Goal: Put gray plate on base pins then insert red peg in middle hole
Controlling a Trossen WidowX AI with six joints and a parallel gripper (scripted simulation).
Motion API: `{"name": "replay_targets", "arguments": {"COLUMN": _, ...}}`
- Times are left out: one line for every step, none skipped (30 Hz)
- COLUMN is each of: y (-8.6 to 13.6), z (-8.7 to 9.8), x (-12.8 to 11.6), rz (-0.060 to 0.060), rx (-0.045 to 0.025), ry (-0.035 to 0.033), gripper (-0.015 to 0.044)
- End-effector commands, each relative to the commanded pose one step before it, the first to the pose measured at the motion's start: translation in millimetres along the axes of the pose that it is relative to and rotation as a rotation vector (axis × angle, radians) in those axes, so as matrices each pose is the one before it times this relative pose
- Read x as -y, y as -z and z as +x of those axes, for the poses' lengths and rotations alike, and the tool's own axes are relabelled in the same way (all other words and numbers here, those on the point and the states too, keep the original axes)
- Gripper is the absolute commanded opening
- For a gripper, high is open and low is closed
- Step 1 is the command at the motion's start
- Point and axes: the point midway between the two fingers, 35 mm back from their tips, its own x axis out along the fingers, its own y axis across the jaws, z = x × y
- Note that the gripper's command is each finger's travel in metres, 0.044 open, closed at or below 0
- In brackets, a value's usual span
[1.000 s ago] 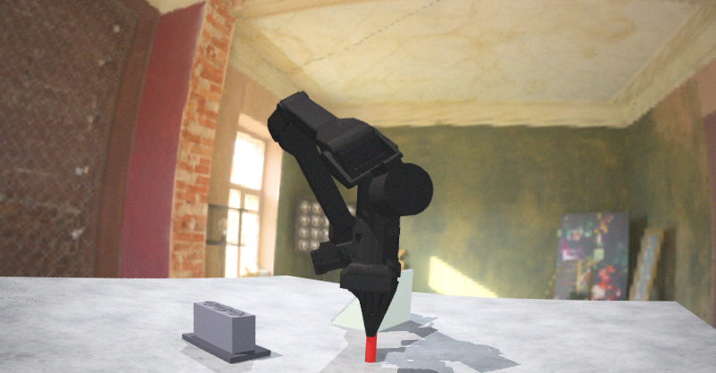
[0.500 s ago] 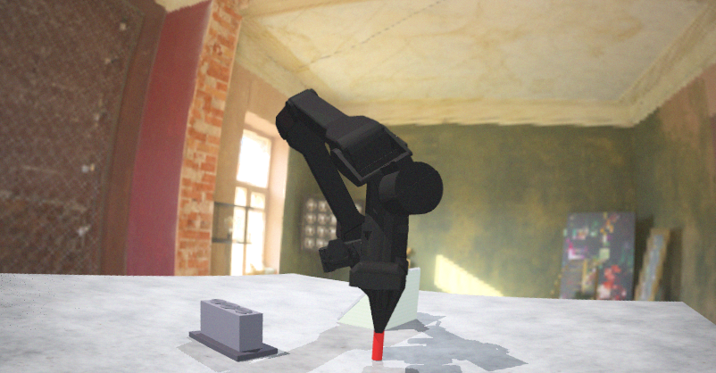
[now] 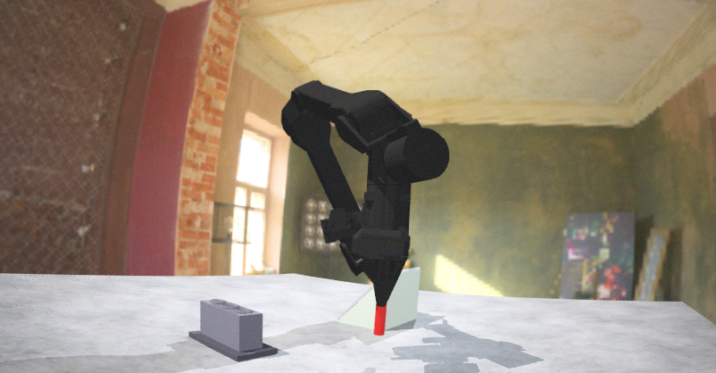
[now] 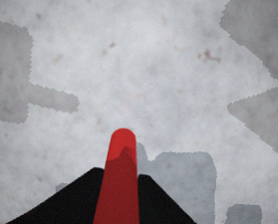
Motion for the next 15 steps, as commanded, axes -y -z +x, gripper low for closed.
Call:
{"name": "replay_targets", "arguments": {"y": 0.46, "z": -16.23, "x": -3.08, "rz": 0.0081, "rx": -0.00679, "ry": -0.00726, "gripper": 0.0000}}
{"name": "replay_targets", "arguments": {"y": 0.06, "z": -3.15, "x": -0.10, "rz": 0.0000, "rx": -0.00007, "ry": 0.00003, "gripper": 0.0000}}
{"name": "replay_targets", "arguments": {"y": 0.05, "z": -3.15, "x": -0.07, "rz": 0.0000, "rx": -0.00005, "ry": 0.00004, "gripper": 0.0000}}
{"name": "replay_targets", "arguments": {"y": 0.05, "z": -3.16, "x": -0.05, "rz": 0.0000, "rx": -0.00003, "ry": 0.00005, "gripper": 0.0000}}
{"name": "replay_targets", "arguments": {"y": 0.04, "z": -3.17, "x": -0.02, "rz": 0.0000, "rx": -0.00002, "ry": 0.00006, "gripper": 0.0000}}
{"name": "replay_targets", "arguments": {"y": 0.03, "z": -3.18, "x": 0.01, "rz": 0.0000, "rx": 0.00000, "ry": 0.00007, "gripper": 0.0000}}
{"name": "replay_targets", "arguments": {"y": 0.03, "z": -3.18, "x": 0.03, "rz": 0.0000, "rx": 0.00002, "ry": 0.00008, "gripper": 0.0000}}
{"name": "replay_targets", "arguments": {"y": 0.02, "z": -3.19, "x": 0.07, "rz": 0.0000, "rx": 0.00004, "ry": 0.00010, "gripper": 0.0000}}
{"name": "replay_targets", "arguments": {"y": 0.01, "z": -3.19, "x": 0.10, "rz": 0.0000, "rx": 0.00006, "ry": 0.00011, "gripper": 0.0000}}
{"name": "replay_targets", "arguments": {"y": 0.00, "z": -3.20, "x": 0.14, "rz": 0.0000, "rx": 0.00007, "ry": 0.00012, "gripper": 0.0000}}
{"name": "replay_targets", "arguments": {"y": -0.81, "z": 13.28, "x": 1.60, "rz": -0.0078, "rx": 0.00598, "ry": 0.00604, "gripper": 0.0000}}
{"name": "replay_targets", "arguments": {"y": -1.25, "z": -0.20, "x": -0.60, "rz": -0.0001, "rx": -0.00056, "ry": -0.00032, "gripper": 0.0000}}
{"name": "replay_targets", "arguments": {"y": -2.10, "z": -0.33, "x": -0.99, "rz": -0.0002, "rx": -0.00091, "ry": -0.00053, "gripper": 0.0000}}
{"name": "replay_targets", "arguments": {"y": -2.54, "z": -0.38, "x": -1.17, "rz": -0.0003, "rx": -0.00105, "ry": -0.00063, "gripper": 0.0000}}
{"name": "replay_targets", "arguments": {"y": -2.56, "z": -0.37, "x": -1.15, "rz": -0.0002, "rx": -0.00101, "ry": -0.00062, "gripper": 0.0000}}
